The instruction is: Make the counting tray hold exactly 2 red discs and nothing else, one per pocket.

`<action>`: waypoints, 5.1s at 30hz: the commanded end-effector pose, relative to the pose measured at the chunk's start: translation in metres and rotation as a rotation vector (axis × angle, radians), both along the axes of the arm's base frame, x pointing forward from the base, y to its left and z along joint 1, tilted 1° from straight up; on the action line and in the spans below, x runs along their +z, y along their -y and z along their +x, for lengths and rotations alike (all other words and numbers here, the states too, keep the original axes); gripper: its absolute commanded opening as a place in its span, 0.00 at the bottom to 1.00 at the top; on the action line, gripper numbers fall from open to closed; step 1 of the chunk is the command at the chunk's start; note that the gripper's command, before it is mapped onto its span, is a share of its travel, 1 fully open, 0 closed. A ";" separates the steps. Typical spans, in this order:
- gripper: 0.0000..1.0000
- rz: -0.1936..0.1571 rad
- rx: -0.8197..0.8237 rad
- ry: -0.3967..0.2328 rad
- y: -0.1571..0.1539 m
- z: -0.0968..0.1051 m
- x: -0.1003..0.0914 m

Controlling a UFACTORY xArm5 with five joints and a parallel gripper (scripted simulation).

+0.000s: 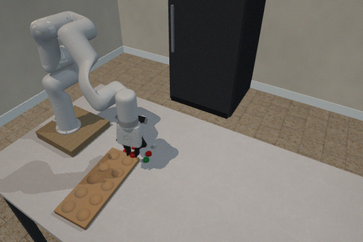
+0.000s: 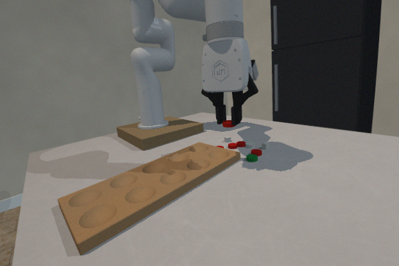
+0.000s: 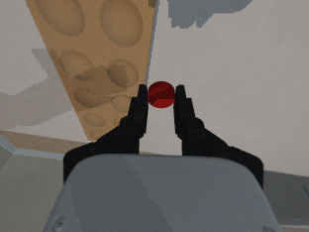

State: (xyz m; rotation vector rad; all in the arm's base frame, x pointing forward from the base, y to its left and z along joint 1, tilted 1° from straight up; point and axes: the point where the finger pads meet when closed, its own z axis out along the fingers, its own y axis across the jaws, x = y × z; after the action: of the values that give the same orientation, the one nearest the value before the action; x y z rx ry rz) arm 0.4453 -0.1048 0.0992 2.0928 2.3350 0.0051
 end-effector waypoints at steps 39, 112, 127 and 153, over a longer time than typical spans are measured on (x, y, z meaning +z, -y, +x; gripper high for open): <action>0.00 0.004 0.003 -0.009 0.267 -0.079 -0.054; 0.33 0.003 0.003 -0.008 0.267 -0.077 -0.101; 0.33 0.003 0.003 -0.008 0.269 -0.078 -0.001; 0.47 0.003 0.003 -0.008 0.269 -0.078 -0.001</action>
State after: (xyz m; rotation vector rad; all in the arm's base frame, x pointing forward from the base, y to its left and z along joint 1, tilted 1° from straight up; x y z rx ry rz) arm 0.3661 -0.3725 0.0961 2.0975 2.3479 0.0007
